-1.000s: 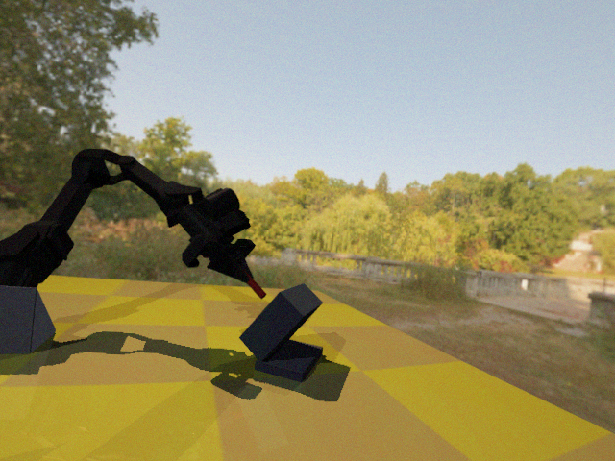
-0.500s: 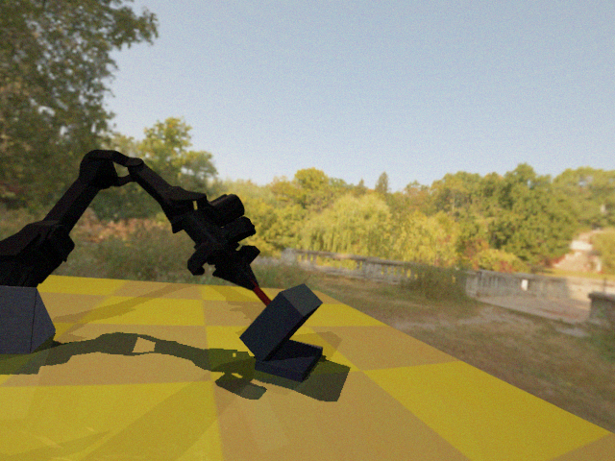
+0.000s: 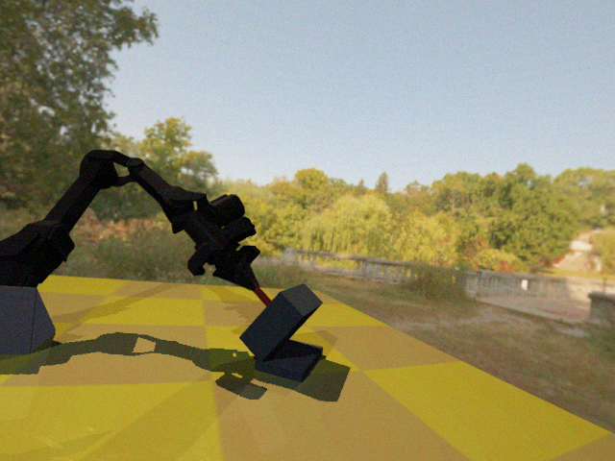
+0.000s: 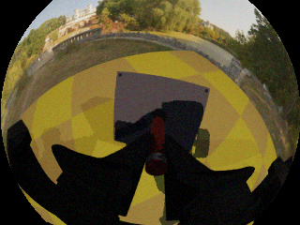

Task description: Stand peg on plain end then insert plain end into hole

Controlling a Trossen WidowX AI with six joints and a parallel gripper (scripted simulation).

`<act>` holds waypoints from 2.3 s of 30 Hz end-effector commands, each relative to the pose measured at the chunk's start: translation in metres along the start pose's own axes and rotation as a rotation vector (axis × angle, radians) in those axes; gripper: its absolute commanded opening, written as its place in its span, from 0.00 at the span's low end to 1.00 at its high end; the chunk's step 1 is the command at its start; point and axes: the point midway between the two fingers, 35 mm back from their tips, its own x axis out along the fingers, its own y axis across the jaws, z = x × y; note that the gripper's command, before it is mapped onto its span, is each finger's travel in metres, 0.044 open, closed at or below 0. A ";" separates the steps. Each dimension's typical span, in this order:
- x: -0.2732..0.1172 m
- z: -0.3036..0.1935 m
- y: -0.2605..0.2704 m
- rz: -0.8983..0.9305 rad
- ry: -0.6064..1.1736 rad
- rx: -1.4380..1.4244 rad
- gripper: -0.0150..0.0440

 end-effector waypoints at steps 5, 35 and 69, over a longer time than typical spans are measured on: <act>0.001 0.001 0.000 -0.001 0.000 0.000 0.25; 0.015 0.003 0.001 0.000 0.000 0.000 0.25; 0.036 0.004 0.000 0.001 0.000 0.000 0.25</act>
